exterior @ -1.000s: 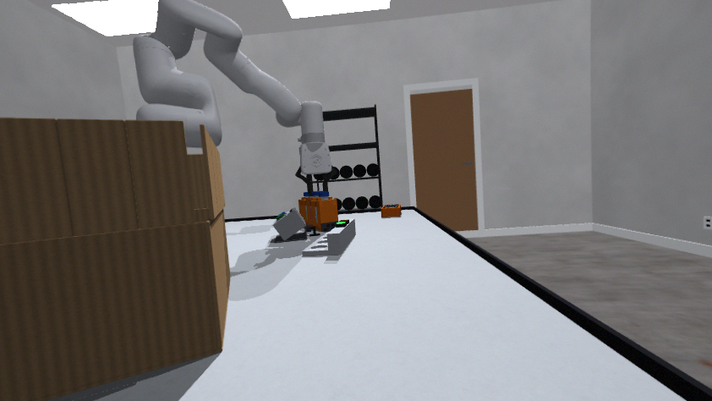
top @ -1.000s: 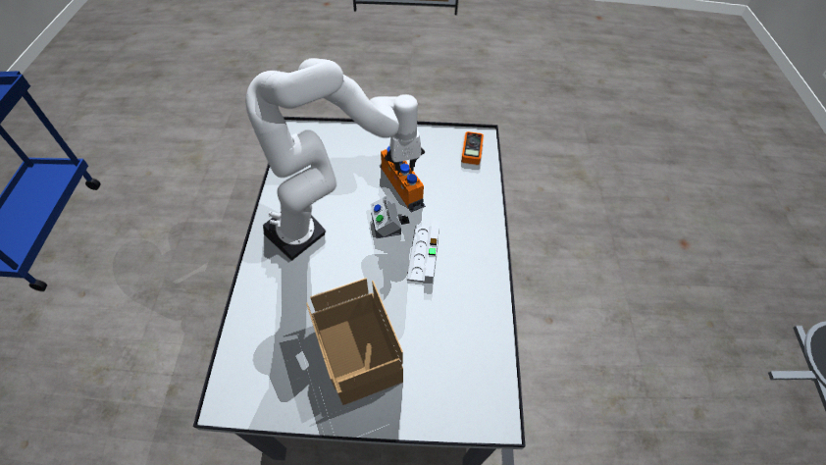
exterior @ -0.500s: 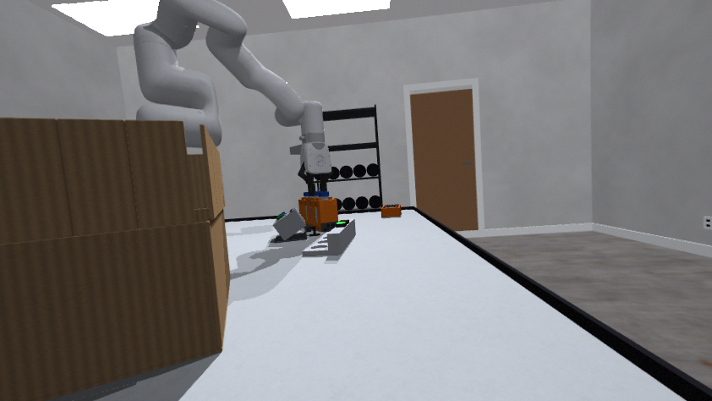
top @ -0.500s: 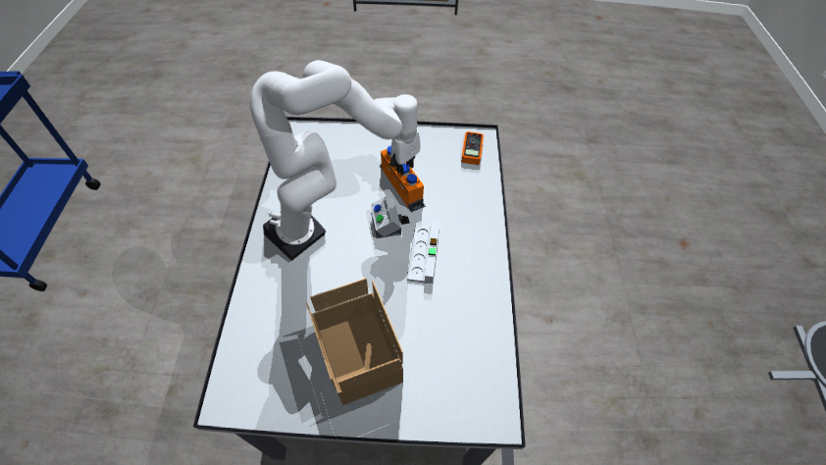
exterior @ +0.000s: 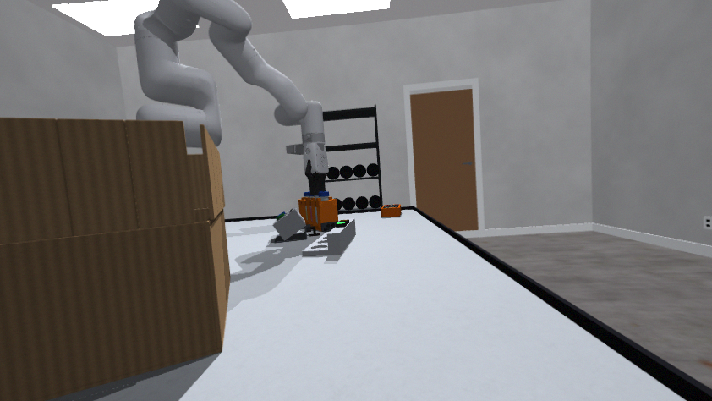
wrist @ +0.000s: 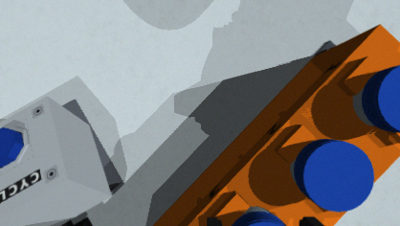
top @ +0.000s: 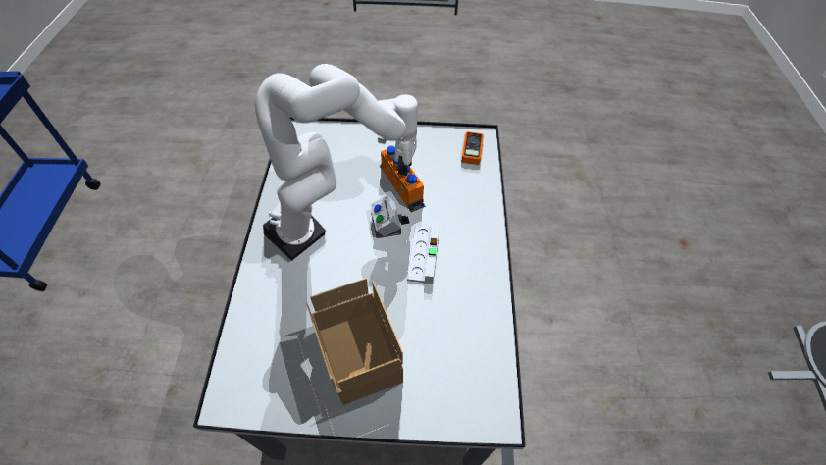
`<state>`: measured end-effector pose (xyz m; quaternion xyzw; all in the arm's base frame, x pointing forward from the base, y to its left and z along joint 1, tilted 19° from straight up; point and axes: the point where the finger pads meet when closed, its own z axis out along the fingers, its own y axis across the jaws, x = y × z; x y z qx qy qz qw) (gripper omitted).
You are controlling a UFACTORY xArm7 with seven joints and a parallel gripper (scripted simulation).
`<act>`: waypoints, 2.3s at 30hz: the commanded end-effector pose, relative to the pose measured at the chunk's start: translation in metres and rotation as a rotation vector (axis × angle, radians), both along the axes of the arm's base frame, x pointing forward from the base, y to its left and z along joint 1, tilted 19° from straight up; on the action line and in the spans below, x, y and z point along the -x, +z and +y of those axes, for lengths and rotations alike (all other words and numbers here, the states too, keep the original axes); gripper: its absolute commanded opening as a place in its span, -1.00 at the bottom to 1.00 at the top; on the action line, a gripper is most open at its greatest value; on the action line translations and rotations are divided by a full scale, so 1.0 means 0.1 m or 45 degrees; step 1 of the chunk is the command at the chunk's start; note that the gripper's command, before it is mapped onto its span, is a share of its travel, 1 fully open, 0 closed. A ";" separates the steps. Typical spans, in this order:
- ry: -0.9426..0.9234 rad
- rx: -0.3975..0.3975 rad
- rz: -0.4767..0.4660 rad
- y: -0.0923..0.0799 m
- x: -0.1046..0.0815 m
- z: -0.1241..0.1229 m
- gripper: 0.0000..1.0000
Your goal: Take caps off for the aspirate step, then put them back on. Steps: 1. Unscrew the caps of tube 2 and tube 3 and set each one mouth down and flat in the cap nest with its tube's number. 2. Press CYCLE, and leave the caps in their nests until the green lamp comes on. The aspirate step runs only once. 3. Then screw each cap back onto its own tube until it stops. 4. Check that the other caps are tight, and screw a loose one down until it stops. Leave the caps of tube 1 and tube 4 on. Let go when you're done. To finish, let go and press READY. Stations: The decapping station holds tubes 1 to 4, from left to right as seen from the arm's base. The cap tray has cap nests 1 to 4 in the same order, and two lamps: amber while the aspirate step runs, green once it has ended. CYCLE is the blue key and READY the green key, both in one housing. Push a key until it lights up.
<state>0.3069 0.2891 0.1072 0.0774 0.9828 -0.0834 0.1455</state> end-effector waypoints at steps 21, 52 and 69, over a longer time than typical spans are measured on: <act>-0.278 -0.086 -0.056 0.01 -0.01 0.01 -1.00; -1.866 -0.546 -0.366 0.00 -0.01 0.01 -1.00; -1.866 -0.546 -0.366 0.01 -0.01 0.01 -0.08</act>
